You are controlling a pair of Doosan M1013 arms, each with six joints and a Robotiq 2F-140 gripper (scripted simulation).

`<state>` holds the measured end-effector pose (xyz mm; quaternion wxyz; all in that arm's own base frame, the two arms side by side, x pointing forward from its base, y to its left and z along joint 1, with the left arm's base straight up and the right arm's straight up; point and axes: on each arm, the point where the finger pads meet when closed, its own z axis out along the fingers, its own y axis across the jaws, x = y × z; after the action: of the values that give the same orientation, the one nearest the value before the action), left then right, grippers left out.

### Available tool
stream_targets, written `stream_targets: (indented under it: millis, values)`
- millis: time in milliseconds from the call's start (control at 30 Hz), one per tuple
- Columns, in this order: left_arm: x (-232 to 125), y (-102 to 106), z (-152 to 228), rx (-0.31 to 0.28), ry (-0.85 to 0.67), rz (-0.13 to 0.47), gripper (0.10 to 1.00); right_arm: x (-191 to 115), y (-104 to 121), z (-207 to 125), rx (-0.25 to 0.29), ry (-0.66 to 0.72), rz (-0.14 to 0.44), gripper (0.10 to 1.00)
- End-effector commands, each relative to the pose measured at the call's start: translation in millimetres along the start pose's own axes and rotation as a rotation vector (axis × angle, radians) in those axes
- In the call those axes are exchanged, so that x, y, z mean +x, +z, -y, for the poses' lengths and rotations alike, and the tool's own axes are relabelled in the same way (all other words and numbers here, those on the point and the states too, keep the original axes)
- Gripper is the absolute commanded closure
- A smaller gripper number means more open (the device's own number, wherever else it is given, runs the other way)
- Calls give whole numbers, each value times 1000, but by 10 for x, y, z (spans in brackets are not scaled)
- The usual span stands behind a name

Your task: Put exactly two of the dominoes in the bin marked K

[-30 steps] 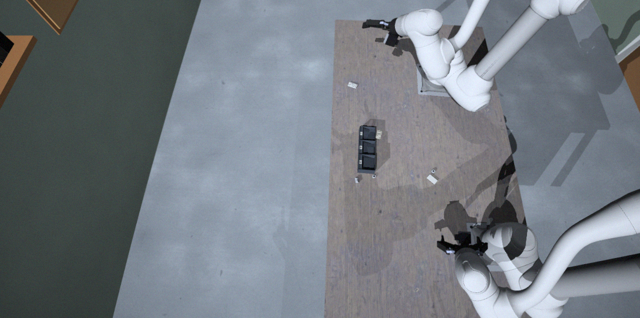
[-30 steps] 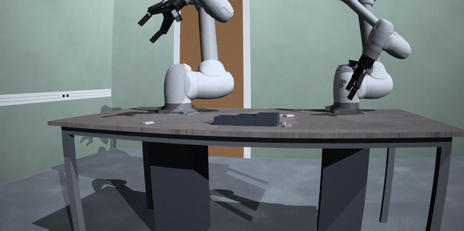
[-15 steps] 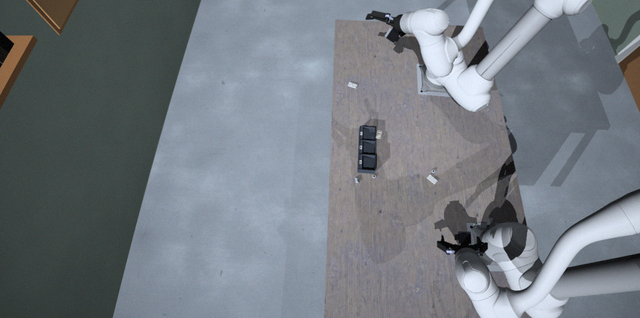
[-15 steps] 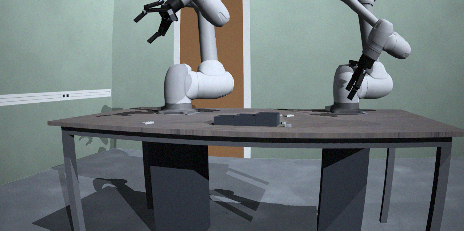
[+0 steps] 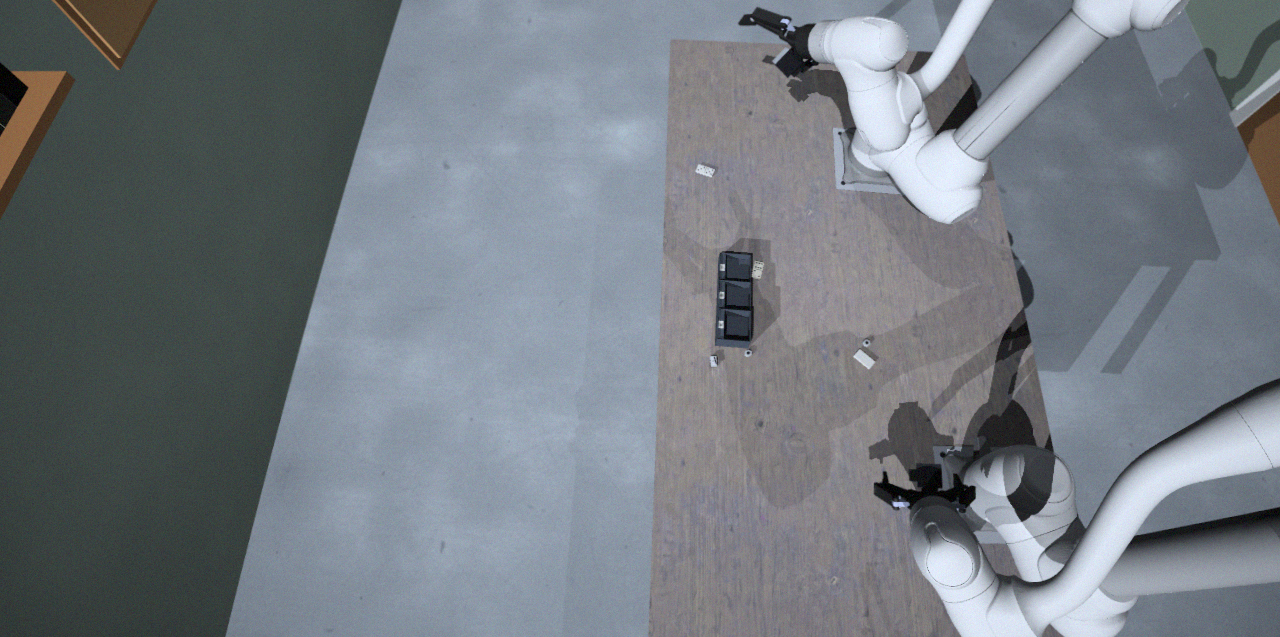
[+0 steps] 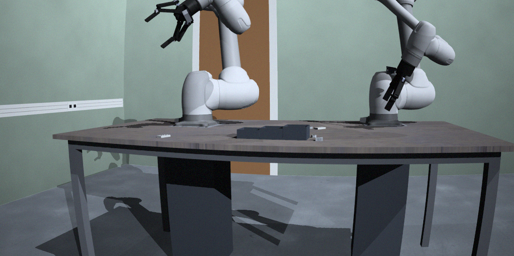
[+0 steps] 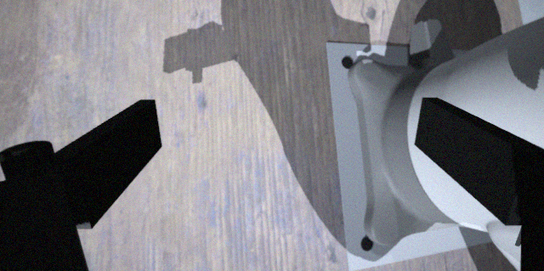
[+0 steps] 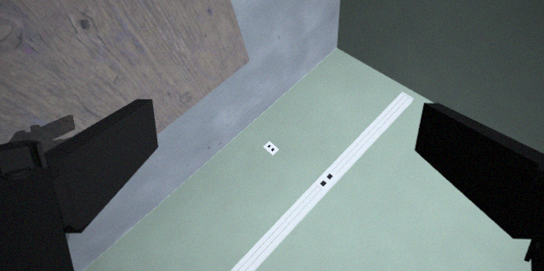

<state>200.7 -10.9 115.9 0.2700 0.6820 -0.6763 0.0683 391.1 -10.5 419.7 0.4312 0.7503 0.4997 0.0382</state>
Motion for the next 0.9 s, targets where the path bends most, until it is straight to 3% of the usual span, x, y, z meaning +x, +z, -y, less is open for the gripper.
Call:
stream_targets:
  millis: [0, 867]
  values:
    - [0, -3, 2, 0, 0, 0, 98, -85, 12, -8, -26, 57, 3, 98]
    - [0, -3, 2, 0, 0, 0, 98, -332, 45, -23, -99, 250, 7, 98]
